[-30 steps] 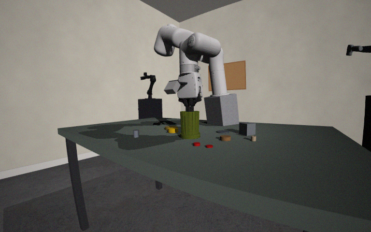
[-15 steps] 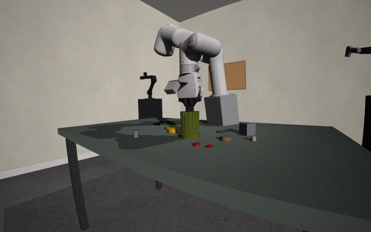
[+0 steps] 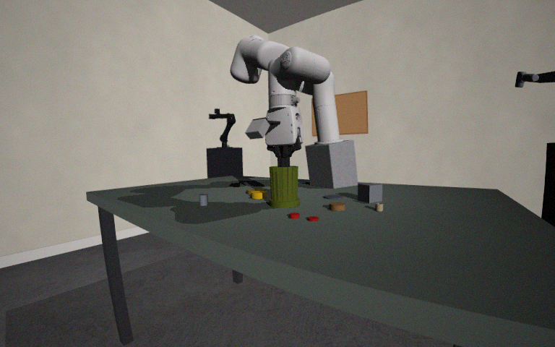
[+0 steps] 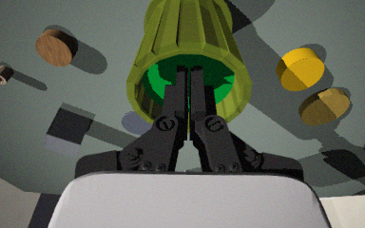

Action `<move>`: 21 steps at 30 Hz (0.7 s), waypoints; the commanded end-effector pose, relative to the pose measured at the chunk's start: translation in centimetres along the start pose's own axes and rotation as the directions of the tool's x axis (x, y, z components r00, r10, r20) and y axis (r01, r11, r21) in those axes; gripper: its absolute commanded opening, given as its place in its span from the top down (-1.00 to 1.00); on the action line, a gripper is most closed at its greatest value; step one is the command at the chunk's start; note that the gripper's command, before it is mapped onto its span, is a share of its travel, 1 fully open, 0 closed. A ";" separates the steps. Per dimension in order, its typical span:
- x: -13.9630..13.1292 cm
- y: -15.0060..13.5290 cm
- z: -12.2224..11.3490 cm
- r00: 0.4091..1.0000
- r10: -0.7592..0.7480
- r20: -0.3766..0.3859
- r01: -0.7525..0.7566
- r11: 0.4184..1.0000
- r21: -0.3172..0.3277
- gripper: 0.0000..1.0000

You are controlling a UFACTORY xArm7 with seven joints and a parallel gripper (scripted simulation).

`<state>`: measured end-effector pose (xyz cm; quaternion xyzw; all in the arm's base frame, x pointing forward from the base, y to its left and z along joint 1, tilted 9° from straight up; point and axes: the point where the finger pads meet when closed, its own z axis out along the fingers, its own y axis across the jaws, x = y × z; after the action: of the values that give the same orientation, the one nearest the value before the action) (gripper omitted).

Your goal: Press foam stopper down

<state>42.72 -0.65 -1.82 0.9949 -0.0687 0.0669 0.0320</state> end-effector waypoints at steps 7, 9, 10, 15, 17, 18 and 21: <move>0.1 0.0 -2.2 1.000 0.000 -0.003 0.000 1.000 0.000 1.00; 0.1 0.0 -2.2 1.000 0.000 -0.003 0.000 1.000 0.000 1.00; 0.1 0.0 -2.5 1.000 0.000 -0.003 0.000 1.000 0.000 1.00; 0.1 0.0 -4.0 1.000 0.000 -0.003 0.000 1.000 0.000 1.00; 0.1 0.0 -4.6 1.000 0.000 -0.003 0.000 1.000 0.000 1.00; 0.1 0.0 -4.8 1.000 0.000 -0.003 0.000 1.000 0.000 1.00; 0.1 0.0 -5.5 1.000 0.000 -0.003 0.000 1.000 0.000 1.00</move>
<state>42.10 -0.29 3.03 0.9949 -0.0686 0.0671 0.0322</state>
